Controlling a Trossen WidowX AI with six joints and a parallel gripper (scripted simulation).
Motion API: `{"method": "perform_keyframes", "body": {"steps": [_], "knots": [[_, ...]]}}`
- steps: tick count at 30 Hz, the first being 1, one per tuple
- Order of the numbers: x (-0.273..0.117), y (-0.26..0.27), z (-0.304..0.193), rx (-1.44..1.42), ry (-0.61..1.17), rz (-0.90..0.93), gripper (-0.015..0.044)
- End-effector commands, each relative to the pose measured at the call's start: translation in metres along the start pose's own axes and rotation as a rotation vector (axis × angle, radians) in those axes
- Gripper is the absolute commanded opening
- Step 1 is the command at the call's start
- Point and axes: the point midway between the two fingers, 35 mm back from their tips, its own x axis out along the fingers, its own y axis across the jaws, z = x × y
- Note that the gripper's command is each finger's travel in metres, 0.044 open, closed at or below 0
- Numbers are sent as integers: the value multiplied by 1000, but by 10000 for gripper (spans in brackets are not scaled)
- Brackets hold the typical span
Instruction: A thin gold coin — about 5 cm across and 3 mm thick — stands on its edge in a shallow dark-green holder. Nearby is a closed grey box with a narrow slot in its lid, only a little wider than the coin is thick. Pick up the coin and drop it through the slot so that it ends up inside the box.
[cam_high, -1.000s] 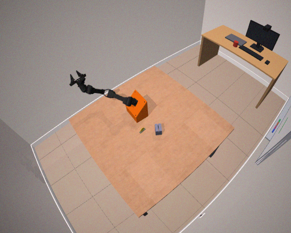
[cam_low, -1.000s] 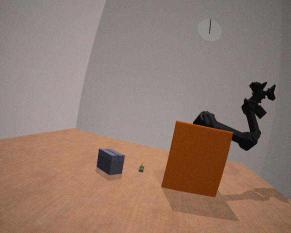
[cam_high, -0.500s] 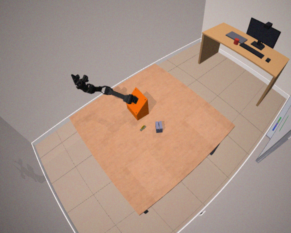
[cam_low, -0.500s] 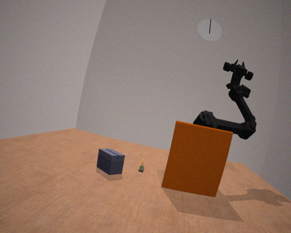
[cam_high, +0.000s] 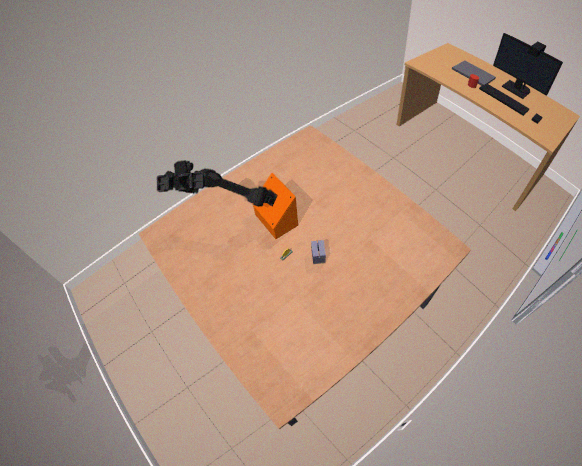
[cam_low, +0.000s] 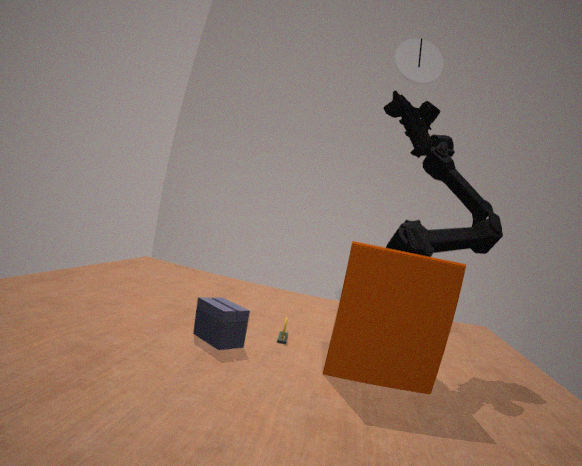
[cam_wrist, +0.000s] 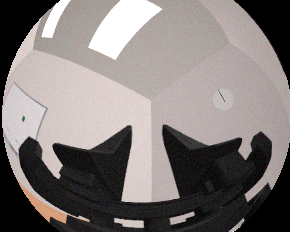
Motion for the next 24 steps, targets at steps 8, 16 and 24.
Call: {"method": "perform_keyframes", "body": {"steps": [8, 16, 24], "knots": [[3, 157, -114, 610, 524, 268, 161], [-46, 260, -181, 939, 1005, 286, 161], [-131, 338, -226, 1129, 1519, 146, 161]]}}
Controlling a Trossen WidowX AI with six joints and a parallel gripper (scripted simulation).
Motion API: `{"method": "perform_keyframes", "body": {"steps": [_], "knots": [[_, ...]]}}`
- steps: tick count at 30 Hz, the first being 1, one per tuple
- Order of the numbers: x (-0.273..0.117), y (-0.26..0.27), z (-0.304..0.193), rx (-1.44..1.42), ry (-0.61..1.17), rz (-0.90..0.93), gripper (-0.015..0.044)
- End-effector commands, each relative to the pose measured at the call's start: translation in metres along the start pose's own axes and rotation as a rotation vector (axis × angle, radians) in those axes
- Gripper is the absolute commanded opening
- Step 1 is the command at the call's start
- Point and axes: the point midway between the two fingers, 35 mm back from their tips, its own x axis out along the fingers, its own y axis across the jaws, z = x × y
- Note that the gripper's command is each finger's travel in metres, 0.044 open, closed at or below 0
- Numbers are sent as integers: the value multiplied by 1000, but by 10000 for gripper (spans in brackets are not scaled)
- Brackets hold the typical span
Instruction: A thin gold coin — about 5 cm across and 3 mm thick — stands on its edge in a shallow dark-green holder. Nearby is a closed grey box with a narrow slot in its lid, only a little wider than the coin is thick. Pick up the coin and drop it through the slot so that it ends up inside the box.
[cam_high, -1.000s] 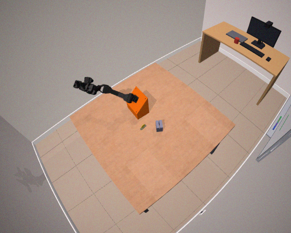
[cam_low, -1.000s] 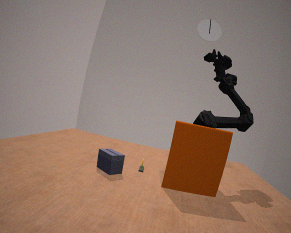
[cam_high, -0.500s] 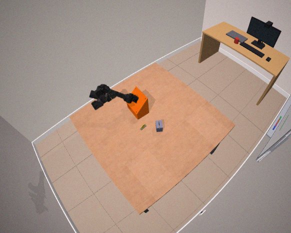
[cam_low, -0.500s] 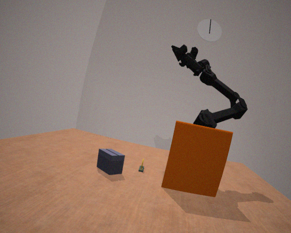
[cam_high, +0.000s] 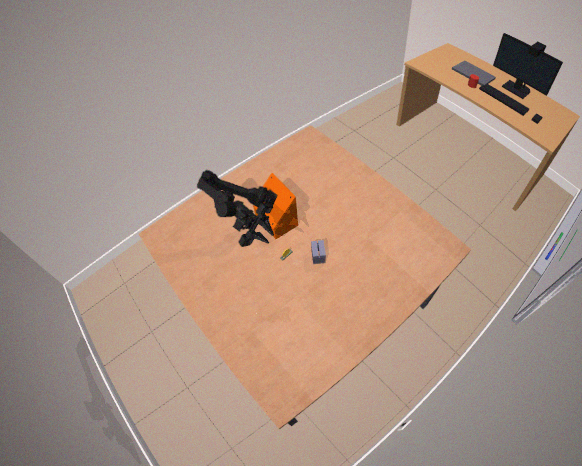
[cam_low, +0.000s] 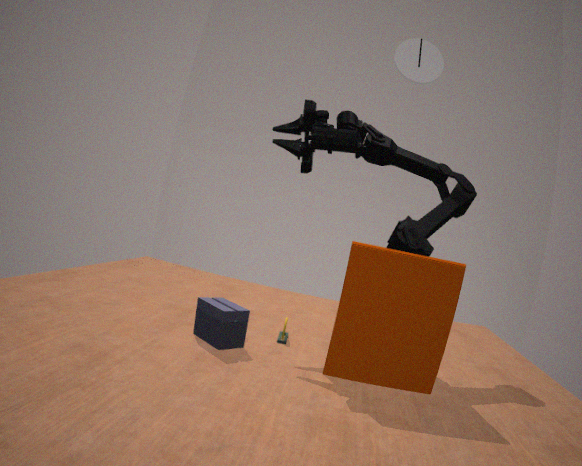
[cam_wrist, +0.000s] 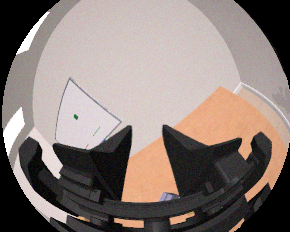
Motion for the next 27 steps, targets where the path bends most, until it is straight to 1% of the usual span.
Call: {"method": "perform_keyframes", "body": {"steps": [1, 7, 14, 19, 23, 25, 27], "knots": [[24, -19, -72, 215, 228, -148, 161], [31, -43, -154, 433, 441, -399, 161], [11, -72, -237, 605, 588, -777, 161], [-17, -94, -284, 659, 610, -1074, 161], [-46, -110, -312, 654, 573, -1308, 161], [-56, -115, -318, 644, 551, -1377, 161], [-57, -116, -319, 642, 548, -1386, 161]]}}
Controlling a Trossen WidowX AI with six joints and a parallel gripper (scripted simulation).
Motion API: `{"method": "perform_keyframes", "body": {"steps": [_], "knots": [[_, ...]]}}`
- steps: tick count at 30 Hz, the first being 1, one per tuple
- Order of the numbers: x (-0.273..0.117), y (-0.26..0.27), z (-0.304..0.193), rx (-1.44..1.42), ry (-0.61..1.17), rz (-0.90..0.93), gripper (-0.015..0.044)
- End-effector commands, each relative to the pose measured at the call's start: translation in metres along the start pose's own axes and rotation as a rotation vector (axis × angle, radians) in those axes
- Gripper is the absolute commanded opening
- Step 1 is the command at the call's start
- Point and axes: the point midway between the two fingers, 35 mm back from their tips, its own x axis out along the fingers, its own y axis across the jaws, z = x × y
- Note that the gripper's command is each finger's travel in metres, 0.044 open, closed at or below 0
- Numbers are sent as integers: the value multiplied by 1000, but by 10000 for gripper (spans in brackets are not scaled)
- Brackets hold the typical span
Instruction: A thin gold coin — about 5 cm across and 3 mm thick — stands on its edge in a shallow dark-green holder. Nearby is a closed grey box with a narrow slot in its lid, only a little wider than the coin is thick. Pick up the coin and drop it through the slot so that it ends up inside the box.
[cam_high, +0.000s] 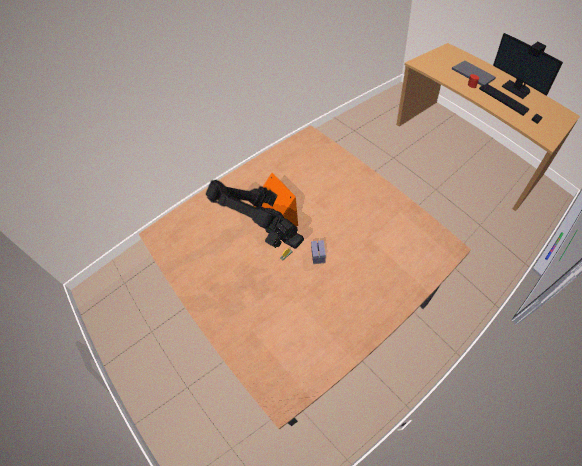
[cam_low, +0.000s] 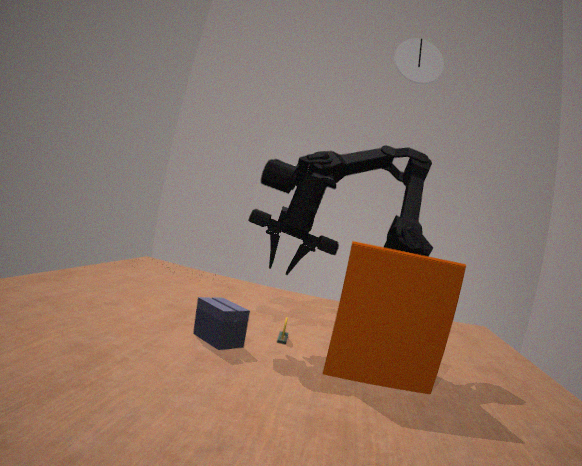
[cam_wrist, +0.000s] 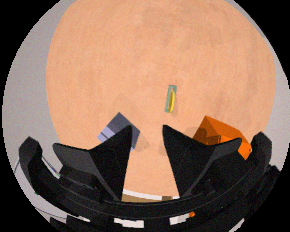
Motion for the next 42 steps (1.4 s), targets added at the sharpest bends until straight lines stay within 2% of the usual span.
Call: {"method": "perform_keyframes", "body": {"steps": [1, 9, 14, 42], "knots": [[20, -39, -6, 89, -88, -189, 161], [20, -37, -7, 89, -88, -189, 161], [53, -43, -4, 89, -90, -189, 161], [95, -48, -1, 89, -88, -189, 161]]}}
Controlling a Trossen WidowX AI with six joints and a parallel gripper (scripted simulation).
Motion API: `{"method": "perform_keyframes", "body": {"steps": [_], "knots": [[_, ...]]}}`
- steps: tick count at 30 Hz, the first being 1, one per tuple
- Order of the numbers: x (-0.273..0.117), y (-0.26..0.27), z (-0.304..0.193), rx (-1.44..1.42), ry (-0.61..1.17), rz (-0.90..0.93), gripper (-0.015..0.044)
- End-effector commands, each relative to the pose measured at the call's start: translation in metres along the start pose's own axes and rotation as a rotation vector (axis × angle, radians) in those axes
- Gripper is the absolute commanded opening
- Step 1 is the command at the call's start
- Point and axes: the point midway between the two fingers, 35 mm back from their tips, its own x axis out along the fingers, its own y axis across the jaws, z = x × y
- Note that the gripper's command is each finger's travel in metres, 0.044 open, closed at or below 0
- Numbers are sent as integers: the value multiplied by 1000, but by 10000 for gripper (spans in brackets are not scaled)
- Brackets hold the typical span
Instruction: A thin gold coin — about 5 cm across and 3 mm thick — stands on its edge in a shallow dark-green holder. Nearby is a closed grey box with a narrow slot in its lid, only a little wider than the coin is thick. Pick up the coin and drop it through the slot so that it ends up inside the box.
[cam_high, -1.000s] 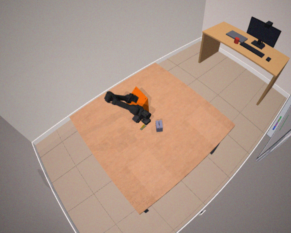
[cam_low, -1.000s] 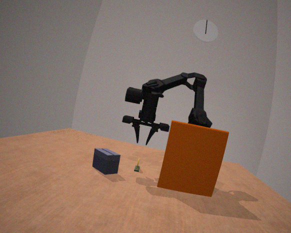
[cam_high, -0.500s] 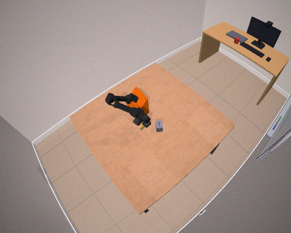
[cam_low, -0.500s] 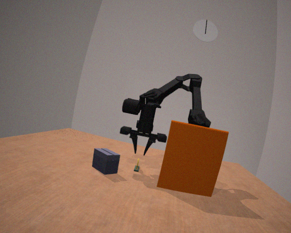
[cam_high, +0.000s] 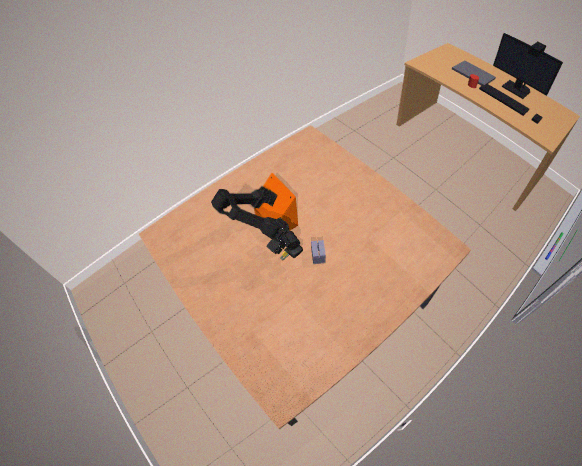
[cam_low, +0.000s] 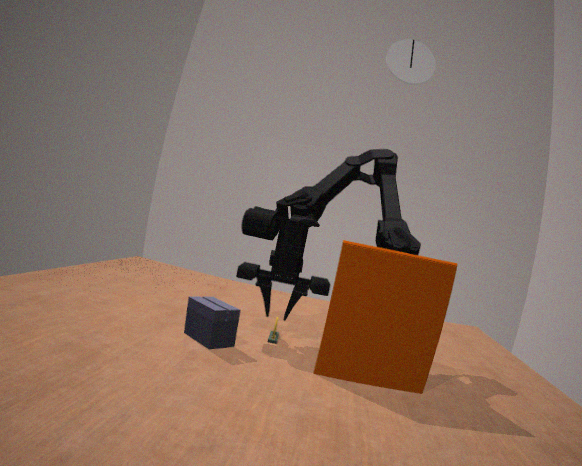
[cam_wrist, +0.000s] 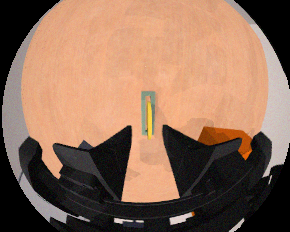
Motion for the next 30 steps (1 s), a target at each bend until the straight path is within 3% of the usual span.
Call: {"method": "perform_keyframes", "body": {"steps": [1, 20, 26, 30], "knots": [[8, -2, -1, -4, 1, -5, 161], [36, -4, 0, -4, -3, -6, 161], [36, -4, 0, -4, -3, -6, 3], [36, -4, 0, -4, -3, -6, 0]]}}
